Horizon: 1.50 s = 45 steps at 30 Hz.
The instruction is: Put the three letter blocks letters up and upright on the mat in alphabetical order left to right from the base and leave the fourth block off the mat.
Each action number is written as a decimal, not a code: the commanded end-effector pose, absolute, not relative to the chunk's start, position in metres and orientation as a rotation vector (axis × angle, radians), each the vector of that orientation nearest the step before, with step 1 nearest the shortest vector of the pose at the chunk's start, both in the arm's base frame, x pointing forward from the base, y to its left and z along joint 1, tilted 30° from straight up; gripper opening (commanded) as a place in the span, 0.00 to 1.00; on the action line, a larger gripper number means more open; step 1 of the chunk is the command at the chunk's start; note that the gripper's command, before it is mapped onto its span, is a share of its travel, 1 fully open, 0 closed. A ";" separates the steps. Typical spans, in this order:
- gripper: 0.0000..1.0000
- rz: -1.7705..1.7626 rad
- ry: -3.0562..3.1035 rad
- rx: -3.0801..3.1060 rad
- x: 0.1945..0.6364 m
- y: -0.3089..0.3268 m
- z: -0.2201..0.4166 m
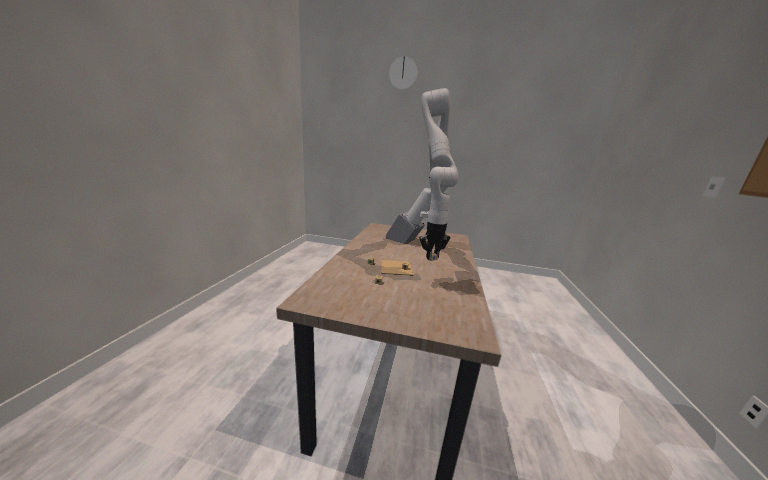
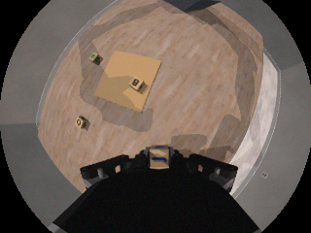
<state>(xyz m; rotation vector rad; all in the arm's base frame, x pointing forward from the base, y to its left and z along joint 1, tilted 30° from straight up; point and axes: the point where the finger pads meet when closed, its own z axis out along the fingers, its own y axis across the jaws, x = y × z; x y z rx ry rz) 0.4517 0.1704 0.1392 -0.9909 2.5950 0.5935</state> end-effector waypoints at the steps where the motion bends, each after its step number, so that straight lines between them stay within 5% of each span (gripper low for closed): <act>1: 0.21 0.591 2.593 -0.994 0.452 0.169 0.139; 45: 0.21 0.323 1.804 -1.961 0.397 0.029 0.059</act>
